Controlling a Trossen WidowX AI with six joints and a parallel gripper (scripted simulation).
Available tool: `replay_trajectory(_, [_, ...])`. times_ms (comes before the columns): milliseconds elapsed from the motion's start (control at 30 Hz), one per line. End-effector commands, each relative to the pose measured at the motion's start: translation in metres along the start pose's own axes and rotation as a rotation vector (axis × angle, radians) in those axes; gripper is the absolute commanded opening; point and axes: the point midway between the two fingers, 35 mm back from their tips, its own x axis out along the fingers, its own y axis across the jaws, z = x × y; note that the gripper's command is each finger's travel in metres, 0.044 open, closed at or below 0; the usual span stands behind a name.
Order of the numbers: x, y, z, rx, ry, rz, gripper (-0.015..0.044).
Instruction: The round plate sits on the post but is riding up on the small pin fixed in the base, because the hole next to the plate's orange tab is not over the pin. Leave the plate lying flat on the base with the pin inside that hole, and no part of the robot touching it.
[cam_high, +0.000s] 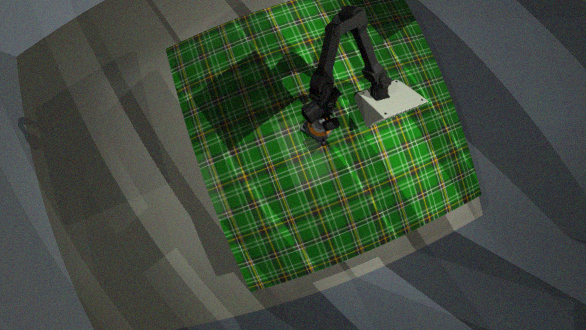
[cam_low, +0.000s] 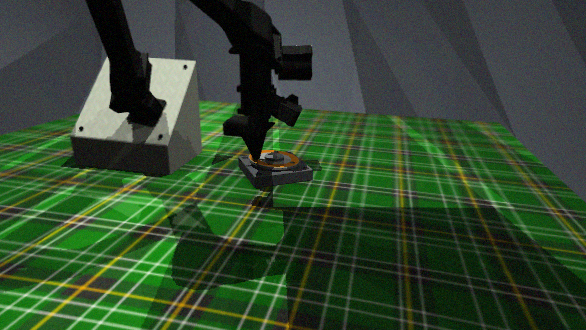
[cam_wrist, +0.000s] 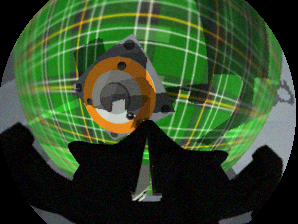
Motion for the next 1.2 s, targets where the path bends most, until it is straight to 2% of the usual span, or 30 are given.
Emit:
replay_trajectory(0, [0.0,0.002,-0.005,0.003,0.002,0.004,0.0])
replay_trajectory(267, [0.001,0.005,-0.009,0.003,0.002,0.004,0.0])
replay_trajectory(633, [-0.044,0.006,-0.012,0.003,0.003,0.006,0.0])
replay_trajectory(1167, [-0.036,0.007,-0.012,-0.01,0.006,-0.001,0.0])
